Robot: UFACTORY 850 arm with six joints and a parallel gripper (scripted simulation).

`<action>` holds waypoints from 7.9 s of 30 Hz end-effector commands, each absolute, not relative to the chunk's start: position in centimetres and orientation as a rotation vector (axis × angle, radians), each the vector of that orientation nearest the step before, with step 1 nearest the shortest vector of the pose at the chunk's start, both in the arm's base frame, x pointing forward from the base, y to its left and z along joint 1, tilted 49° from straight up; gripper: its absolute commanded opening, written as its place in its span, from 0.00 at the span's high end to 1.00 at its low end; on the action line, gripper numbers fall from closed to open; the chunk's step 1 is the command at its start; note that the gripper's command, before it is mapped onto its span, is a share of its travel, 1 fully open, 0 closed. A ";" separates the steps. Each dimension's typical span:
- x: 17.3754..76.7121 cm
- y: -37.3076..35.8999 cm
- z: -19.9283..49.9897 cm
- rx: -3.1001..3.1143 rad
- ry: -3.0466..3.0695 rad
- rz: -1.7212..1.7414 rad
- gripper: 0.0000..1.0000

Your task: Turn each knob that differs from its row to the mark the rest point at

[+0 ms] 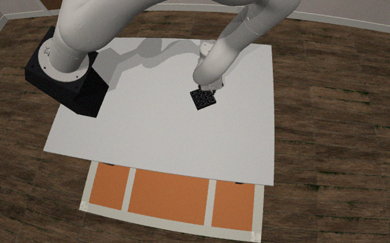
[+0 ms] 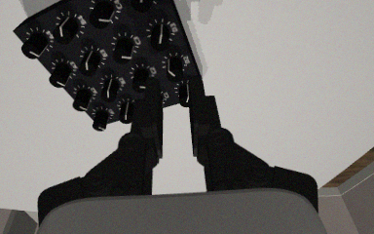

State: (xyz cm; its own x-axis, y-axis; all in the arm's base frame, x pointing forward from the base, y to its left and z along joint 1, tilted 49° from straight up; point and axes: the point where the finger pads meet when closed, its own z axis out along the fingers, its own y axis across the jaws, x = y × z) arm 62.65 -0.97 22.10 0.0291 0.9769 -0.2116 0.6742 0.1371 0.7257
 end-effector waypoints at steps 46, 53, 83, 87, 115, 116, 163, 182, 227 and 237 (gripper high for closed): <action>63.8 -1.2 21.2 1.604 1.713 0.547 0.81; 63.8 -1.2 21.2 1.604 1.713 0.547 0.81; 64.6 -1.4 20.5 1.604 1.713 0.547 0.81; 64.7 -1.4 20.4 1.604 1.713 0.547 0.81; 64.7 -1.4 20.4 1.604 1.713 0.547 0.81; 64.7 -1.4 20.4 1.604 1.713 0.547 0.81; 64.7 -1.4 20.4 1.610 1.709 0.550 0.92; 64.7 -1.4 20.4 1.784 1.564 0.642 0.92; 64.7 -1.4 20.4 2.378 0.828 0.980 0.92; 64.7 -1.4 20.4 2.379 0.825 0.980 0.92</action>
